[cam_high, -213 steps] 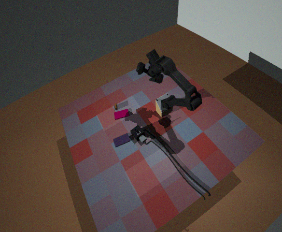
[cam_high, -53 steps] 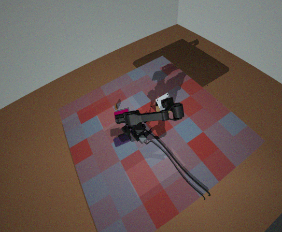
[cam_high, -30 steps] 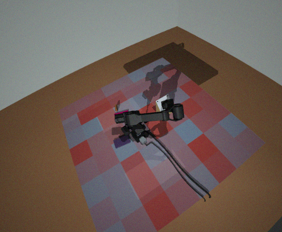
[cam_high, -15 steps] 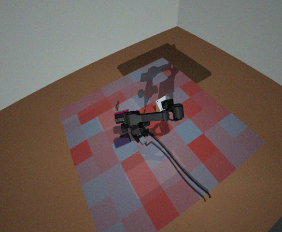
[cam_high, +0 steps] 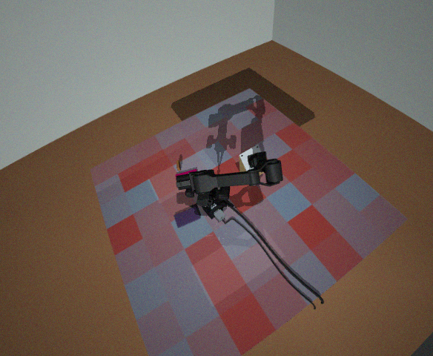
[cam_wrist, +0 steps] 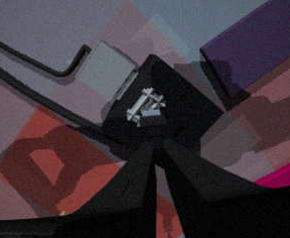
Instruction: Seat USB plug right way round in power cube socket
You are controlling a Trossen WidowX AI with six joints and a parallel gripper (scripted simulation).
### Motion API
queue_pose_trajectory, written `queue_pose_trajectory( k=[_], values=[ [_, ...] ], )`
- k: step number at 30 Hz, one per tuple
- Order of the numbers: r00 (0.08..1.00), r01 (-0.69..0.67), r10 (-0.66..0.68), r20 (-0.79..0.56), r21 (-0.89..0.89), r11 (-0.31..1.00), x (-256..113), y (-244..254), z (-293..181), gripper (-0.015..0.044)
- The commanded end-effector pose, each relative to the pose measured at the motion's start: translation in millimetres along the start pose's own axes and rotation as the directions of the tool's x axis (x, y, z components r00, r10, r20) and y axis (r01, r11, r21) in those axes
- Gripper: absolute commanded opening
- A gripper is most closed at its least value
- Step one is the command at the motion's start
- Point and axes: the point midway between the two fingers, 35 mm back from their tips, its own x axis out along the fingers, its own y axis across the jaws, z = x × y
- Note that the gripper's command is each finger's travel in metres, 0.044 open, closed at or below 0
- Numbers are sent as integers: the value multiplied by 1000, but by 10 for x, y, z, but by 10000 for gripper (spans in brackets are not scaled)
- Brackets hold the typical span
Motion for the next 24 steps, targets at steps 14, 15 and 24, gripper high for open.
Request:
queue_pose_trajectory(
  k=[14,15,24],
  values=[
    [1000,1,-1,0,430,903,1,-2,-1,0],
    [1000,1,-1,0,454,891,1,-2,-1,0],
    [1000,1,-1,0,649,761,1,-2,0,0]
  ],
)
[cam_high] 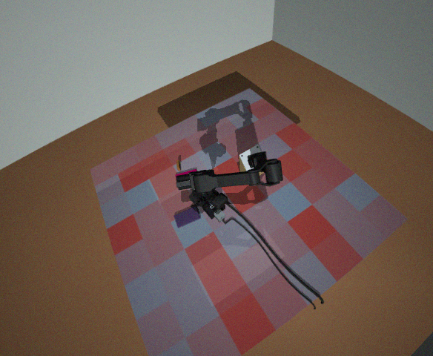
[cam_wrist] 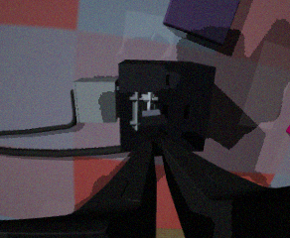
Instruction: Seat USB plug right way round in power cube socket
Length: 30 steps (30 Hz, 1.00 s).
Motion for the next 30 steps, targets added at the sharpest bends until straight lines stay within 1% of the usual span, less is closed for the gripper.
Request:
queue_pose_trajectory(
  k=[1,8,15,22,30],
  values=[
    [1000,1,-1,1,104,995,0,-2,1,0],
    [1000,1,-1,1,284,959,0,-2,1,0],
    [1000,1,-1,1,454,891,0,-2,1,0],
    [1000,1,-1,1,608,794,0,-2,1,0],
    [1000,0,-1,1,760,650,0,-2,1,0]
  ],
)
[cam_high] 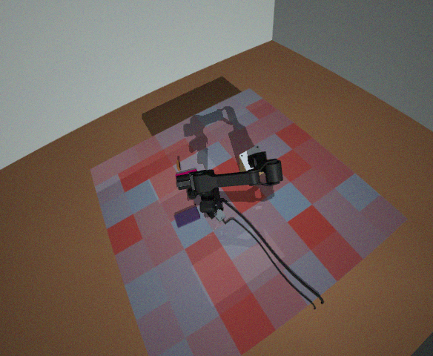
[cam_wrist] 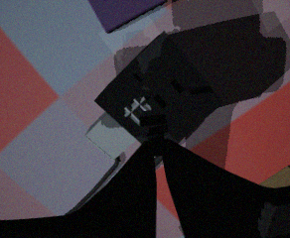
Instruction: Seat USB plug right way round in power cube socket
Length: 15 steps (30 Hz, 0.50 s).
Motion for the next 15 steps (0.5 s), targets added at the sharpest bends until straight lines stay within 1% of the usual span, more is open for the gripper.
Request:
queue_pose_trajectory(
  k=[1,8,15],
  values=[
    [1000,0,0,1,104,995,0,-1,3,0],
    [1000,0,0,1,283,959,0,-1,3,0],
    [1000,0,0,1,453,891,0,-1,3,0]
  ],
)
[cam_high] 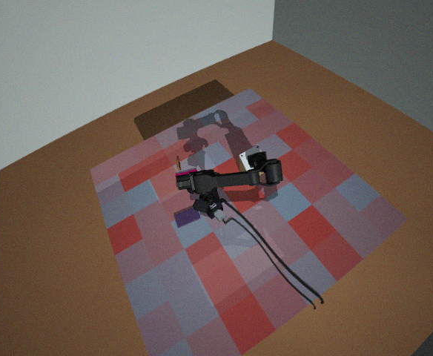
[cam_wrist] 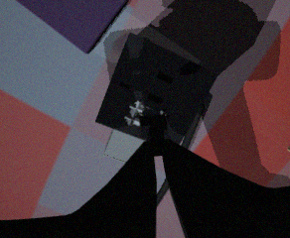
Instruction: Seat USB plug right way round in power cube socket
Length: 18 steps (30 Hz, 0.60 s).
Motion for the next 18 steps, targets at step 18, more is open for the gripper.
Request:
queue_pose_trajectory(
  k=[18],
  values=[
    [1000,-1,0,1,522,853,0,0,3,0]
  ],
)
